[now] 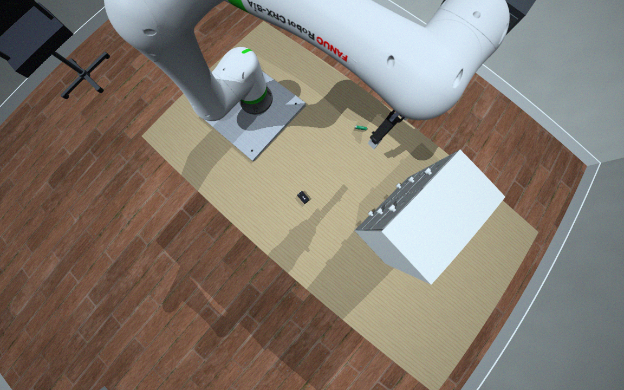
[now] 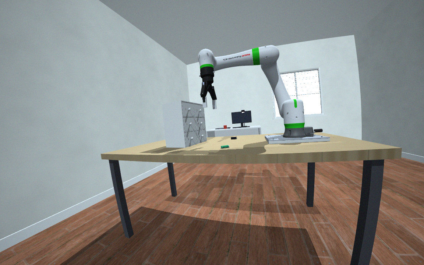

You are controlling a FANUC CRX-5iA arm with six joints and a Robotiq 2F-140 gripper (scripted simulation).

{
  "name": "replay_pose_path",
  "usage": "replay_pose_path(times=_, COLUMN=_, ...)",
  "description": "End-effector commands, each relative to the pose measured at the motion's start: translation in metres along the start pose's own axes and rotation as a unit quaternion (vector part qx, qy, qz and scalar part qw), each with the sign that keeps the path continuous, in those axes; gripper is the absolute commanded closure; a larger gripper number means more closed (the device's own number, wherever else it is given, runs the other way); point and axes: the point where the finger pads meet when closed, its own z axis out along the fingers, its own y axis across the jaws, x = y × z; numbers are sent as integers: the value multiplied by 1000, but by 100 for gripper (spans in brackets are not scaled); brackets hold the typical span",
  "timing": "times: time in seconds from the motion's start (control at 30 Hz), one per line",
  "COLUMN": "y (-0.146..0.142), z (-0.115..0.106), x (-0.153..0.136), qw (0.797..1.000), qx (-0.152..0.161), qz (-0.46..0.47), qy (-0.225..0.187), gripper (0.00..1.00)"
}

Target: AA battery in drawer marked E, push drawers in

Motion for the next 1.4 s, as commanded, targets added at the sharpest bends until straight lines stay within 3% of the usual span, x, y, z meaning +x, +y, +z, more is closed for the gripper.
replay_pose_path(times=0.0, y=-19, z=-3, x=6, qw=1000, qx=0, qz=0, qy=0, gripper=0)
replay_pose_path(times=0.4, y=-126, z=-17, x=38, qw=1000, qx=0, qz=0, qy=0, gripper=0)
replay_pose_path(times=0.87, y=-149, z=-15, x=40, qw=1000, qx=6, qz=5, qy=-8, gripper=0)
replay_pose_path(times=1.03, y=-164, z=1, x=25, qw=999, qx=28, qz=24, qy=-37, gripper=0)
replay_pose_path(times=1.17, y=-204, z=36, x=-10, qw=988, qx=80, qz=64, qy=-118, gripper=0)
replay_pose_path(times=1.27, y=-216, z=45, x=-21, qw=982, qx=94, qz=74, qy=-146, gripper=0)
replay_pose_path(times=1.33, y=-238, z=60, x=-42, qw=967, qx=120, qz=88, qy=-208, gripper=0)
replay_pose_path(times=1.37, y=-238, z=60, x=-42, qw=967, qx=120, qz=88, qy=-208, gripper=0)
